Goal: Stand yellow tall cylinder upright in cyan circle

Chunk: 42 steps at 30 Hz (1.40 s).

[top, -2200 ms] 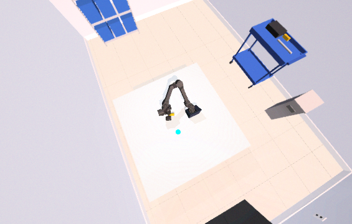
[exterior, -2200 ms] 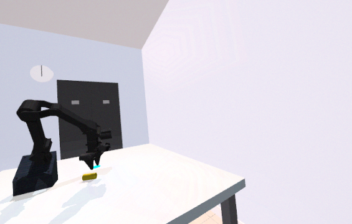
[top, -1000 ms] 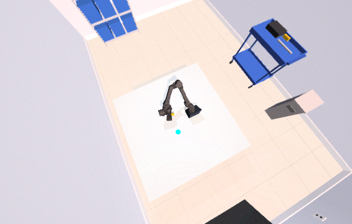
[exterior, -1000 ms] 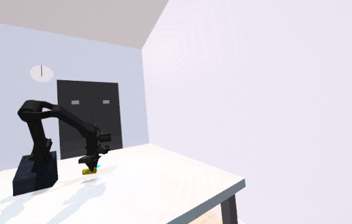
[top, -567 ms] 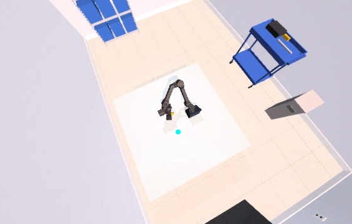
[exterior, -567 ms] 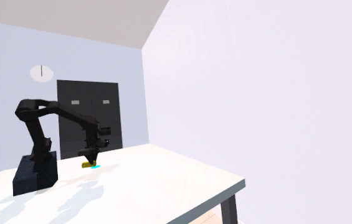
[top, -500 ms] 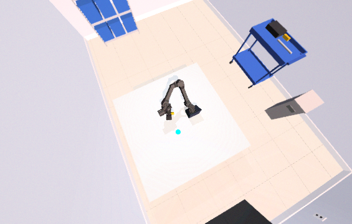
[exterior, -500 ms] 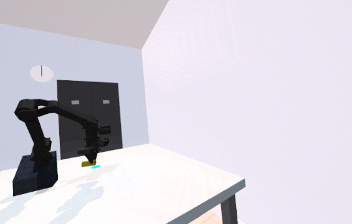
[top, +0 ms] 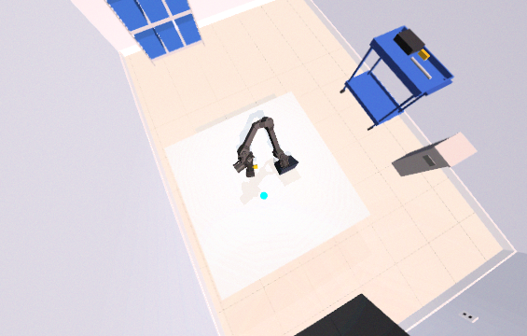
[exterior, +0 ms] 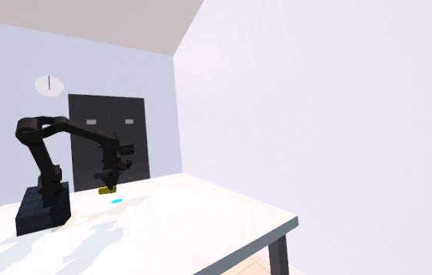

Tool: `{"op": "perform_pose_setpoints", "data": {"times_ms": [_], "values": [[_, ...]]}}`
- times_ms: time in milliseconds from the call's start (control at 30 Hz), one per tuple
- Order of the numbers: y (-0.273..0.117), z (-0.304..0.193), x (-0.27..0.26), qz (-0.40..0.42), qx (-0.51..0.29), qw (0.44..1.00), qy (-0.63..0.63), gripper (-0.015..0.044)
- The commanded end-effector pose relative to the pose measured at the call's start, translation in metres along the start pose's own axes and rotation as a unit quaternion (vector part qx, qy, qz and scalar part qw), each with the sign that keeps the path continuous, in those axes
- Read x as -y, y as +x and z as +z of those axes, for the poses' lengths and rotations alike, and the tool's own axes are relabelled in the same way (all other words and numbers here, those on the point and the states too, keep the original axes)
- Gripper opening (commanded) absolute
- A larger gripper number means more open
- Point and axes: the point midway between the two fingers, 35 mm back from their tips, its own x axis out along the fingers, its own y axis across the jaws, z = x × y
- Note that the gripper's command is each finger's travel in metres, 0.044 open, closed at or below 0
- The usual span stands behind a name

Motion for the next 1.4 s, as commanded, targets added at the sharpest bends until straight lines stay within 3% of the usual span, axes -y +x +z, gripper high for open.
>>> {"op": "perform_pose_setpoints", "data": {"times_ms": [0, 667, 1367], "values": [[-0.004, 0.002, -0.011, 0.006, 0.000, 0.999, -0.038, 0.0105], [-0.014, -0.002, -0.071, 0.021, 0.004, 0.972, -0.235, 0.0105], [-0.022, -0.021, -0.133, 0.026, 0.008, 0.902, -0.430, 0.0105]]}}
